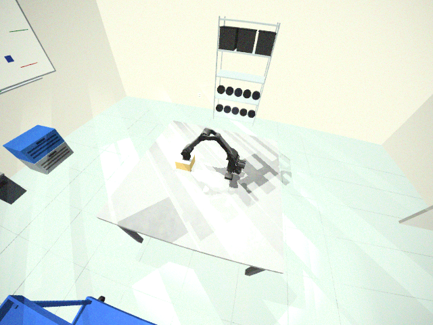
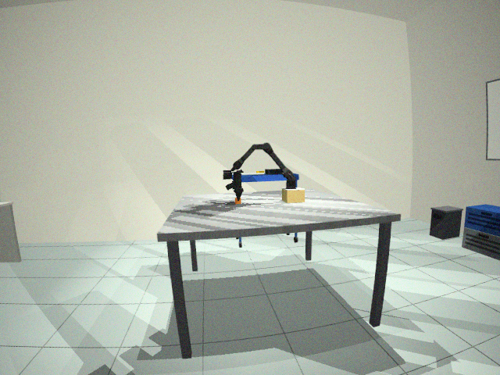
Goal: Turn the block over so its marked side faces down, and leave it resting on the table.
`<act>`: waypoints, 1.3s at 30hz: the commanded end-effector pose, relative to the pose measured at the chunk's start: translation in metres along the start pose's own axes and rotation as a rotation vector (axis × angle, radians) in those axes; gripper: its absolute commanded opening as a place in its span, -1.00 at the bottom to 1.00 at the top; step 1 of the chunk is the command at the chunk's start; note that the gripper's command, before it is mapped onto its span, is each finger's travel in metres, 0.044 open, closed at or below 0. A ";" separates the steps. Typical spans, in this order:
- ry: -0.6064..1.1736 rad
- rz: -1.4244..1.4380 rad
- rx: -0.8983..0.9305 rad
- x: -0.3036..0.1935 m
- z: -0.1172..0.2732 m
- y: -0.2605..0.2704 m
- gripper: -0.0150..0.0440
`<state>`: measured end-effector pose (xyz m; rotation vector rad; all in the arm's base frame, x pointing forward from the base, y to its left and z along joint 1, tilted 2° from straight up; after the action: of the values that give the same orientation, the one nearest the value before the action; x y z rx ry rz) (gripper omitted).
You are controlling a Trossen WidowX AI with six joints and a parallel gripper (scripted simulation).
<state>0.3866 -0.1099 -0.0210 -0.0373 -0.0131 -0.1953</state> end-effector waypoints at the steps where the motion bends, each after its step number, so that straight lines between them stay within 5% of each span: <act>1: -0.002 0.004 0.001 0.000 0.000 0.000 -0.23; 6: -0.002 0.004 0.001 0.001 0.011 0.000 -0.49; 15: -0.012 0.004 0.001 0.001 0.029 0.000 -0.49; 39: -0.365 -0.001 0.012 -0.001 0.017 0.000 -0.49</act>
<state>0.3858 -0.1099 -0.0048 -0.0592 -0.3259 -0.1950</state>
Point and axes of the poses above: the point midway between the two fingers, 35 mm back from their tips, its own z axis back along the fingers, its own y axis across the jaws, x = y × z, the point moved 1 cm from there along z, back along the fingers, and after that the axes turned 1 degree about -z, right-handed, at the moved point
